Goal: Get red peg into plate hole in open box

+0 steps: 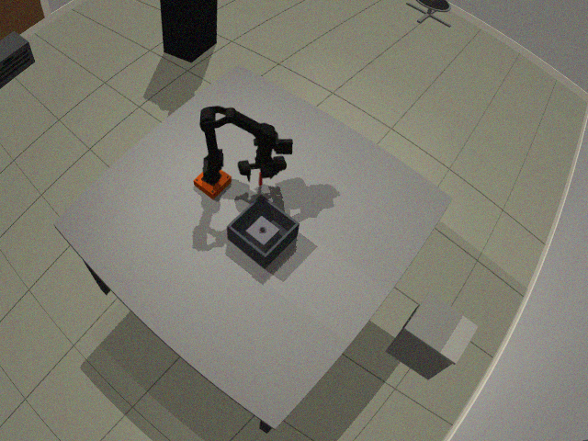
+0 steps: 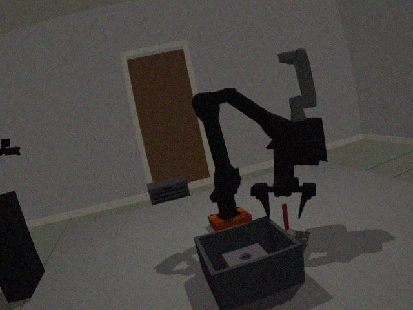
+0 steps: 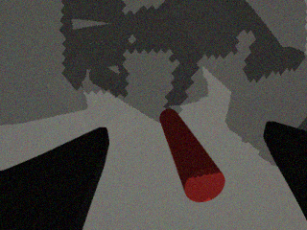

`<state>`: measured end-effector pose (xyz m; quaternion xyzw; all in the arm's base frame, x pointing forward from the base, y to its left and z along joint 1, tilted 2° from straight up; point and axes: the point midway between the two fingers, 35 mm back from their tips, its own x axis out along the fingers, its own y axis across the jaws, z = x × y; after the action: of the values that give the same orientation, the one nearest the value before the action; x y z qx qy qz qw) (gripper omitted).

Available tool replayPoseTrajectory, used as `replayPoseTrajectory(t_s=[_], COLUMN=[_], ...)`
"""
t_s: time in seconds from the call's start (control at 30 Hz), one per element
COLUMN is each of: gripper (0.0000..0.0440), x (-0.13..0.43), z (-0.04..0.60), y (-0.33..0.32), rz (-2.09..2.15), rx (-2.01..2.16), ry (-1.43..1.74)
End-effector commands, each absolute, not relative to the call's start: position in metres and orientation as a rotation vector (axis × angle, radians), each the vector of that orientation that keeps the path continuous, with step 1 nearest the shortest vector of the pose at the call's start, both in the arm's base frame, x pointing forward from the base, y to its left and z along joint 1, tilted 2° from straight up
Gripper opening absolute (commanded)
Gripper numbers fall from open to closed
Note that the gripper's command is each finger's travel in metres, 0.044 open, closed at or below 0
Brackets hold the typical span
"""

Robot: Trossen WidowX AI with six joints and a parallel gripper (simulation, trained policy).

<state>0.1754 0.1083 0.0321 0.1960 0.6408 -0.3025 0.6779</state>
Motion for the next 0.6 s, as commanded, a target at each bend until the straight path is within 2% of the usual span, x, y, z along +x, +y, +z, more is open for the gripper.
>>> replayPoseTrajectory(t_s=[0.0, 0.47, 0.53, 0.57], gripper=[0.0417, 0.0053, 0.0009, 0.0006], x=[0.174, 0.17, 0.169, 0.172], z=[0.019, -0.002, -0.003, 0.0], y=[0.106, 0.098, 0.097, 0.094], rz=[-0.69, -0.76, -0.772, -0.774], rx=[0.422, 0.371, 0.359, 0.35], ry=[1.431, 1.464, 1.469, 1.457])
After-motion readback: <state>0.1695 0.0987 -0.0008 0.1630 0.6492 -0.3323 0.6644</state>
